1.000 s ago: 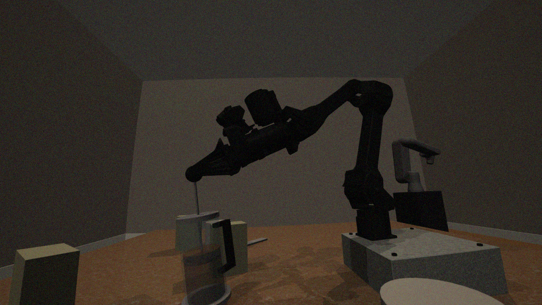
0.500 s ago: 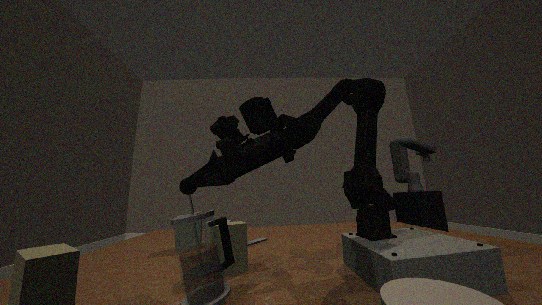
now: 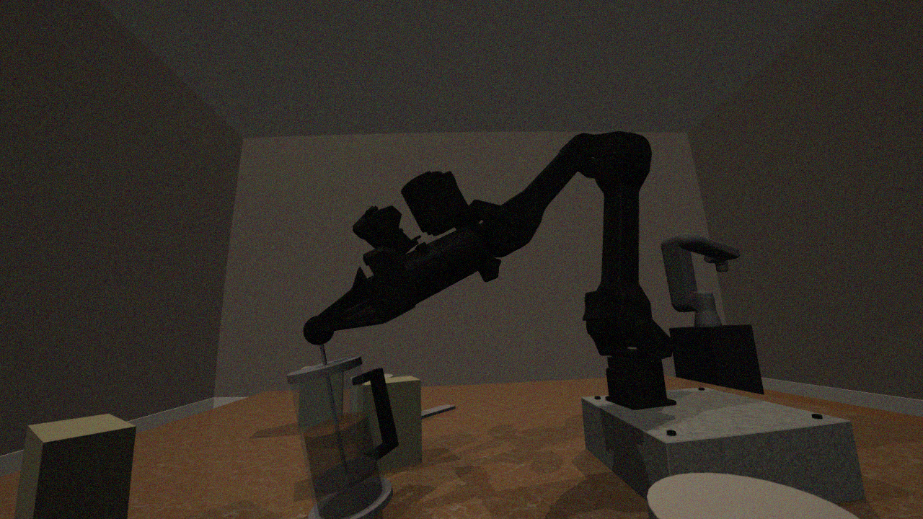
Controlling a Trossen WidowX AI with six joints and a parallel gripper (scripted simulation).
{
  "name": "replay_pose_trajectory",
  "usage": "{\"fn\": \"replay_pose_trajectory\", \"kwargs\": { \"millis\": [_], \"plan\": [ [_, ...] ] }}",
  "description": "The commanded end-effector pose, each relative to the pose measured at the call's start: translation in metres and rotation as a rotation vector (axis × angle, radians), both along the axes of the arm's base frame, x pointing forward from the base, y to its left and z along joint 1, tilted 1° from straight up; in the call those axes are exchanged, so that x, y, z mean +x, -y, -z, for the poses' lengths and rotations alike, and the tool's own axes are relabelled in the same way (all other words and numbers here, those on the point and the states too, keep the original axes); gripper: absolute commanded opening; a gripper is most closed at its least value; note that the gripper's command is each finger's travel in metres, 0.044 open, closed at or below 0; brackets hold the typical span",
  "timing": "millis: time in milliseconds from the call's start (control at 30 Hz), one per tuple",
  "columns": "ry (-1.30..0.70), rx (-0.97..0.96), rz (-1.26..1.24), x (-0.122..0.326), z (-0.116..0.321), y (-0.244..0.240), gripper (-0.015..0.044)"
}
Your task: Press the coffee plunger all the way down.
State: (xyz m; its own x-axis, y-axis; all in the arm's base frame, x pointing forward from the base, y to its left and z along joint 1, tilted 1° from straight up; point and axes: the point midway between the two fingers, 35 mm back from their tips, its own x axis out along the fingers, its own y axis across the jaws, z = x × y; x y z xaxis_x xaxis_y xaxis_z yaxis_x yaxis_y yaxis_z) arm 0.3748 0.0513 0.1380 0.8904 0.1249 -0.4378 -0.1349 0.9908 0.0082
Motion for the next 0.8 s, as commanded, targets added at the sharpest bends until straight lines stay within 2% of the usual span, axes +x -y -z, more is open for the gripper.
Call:
{"fn": "replay_pose_trajectory", "kwargs": {
  "millis": [0,767],
  "plan": [
    [-0.035,-0.007,0.0,-0.0004,0.0097,0.0,0.0122],
    [-0.035,-0.007,0.0,0.0035,0.0079,-0.0007,0.0122]
  ]
}}
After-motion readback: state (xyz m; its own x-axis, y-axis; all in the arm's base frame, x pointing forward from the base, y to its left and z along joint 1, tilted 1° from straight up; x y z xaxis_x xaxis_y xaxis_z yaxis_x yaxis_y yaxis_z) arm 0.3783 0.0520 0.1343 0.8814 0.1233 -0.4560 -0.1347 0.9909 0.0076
